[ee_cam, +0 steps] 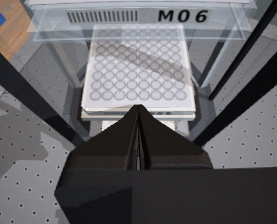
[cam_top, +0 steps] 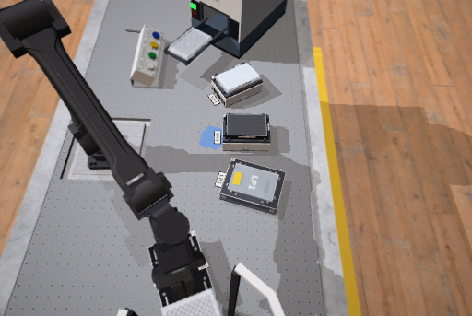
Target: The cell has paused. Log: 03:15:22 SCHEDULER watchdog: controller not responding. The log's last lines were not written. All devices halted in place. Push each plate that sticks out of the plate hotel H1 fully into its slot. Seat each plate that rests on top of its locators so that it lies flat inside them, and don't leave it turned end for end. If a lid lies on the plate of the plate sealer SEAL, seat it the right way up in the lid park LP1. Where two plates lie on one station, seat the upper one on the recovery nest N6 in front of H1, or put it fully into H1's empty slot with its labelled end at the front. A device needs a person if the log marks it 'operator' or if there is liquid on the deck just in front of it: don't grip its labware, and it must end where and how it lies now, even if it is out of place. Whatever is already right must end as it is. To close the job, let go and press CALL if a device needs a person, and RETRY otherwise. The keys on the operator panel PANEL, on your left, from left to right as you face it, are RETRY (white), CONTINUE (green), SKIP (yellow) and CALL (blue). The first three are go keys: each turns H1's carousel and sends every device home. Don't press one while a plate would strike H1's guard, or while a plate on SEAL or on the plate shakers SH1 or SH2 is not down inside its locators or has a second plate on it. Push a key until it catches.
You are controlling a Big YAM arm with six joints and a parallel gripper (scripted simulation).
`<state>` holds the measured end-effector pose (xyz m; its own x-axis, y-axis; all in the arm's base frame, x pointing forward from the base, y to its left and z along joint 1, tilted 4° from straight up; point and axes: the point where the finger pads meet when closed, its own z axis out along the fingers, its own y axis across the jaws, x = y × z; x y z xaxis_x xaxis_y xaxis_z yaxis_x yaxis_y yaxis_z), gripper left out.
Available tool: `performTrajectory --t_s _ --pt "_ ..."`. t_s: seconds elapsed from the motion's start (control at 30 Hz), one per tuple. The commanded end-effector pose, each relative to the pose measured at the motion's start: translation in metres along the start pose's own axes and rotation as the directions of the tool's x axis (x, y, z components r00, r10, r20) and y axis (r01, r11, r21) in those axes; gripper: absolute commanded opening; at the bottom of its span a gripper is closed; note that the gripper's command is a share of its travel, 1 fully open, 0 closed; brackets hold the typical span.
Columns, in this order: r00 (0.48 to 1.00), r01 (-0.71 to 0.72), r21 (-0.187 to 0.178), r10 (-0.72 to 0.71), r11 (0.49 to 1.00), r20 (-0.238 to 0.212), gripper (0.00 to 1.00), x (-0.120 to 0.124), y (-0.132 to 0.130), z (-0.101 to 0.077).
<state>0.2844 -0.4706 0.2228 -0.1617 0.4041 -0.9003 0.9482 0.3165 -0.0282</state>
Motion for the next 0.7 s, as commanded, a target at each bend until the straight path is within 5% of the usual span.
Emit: performTrajectory --t_s 0.0,0.67 --pt "0.999 -0.009 0.004 0.009 1.0 0.047 0.0 -0.031 -0.001 0.011" --pt "0.999 -0.01 0.003 0.01 1.0 0.048 0.0 -0.034 -0.001 0.017"
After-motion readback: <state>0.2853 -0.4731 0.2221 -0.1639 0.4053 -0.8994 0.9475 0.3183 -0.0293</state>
